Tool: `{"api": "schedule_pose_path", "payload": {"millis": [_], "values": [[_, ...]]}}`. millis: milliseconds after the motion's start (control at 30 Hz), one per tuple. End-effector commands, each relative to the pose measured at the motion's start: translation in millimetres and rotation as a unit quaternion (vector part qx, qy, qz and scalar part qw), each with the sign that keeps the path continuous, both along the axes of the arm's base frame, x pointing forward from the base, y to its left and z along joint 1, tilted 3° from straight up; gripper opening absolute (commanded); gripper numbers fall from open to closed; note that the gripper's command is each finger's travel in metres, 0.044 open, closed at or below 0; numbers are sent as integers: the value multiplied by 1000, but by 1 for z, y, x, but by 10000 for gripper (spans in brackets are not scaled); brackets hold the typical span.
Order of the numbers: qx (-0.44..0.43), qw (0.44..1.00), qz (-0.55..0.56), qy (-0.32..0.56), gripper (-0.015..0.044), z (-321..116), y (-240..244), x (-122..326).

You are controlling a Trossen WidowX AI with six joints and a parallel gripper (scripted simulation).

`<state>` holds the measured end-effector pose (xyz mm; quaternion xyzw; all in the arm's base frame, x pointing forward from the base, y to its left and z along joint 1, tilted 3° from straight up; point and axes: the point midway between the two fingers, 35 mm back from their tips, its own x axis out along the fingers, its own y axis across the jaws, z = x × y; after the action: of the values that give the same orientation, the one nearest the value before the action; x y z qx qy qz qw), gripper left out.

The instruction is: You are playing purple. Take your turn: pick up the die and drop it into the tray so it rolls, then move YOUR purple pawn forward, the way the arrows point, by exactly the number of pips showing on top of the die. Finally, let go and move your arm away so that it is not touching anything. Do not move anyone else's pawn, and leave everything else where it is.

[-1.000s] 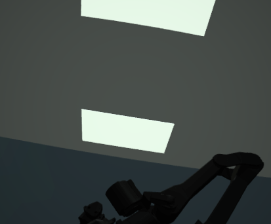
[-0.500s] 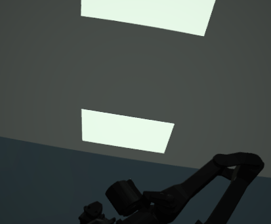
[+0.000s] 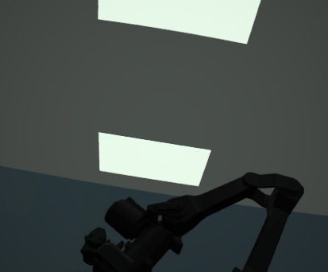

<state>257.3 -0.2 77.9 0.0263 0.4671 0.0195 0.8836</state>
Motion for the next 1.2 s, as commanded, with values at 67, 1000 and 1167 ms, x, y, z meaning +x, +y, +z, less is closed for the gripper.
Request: {"api": "schedule_pose_path", "payload": {"millis": [67, 1000, 1167], "values": [[-5, 992, 10, 127, 440, -14, 1, 8], [-125, 883, 381, 245, 200, -73, -108, -56], [-125, 883, 381, 245, 200, -73, -109, -54]]}}
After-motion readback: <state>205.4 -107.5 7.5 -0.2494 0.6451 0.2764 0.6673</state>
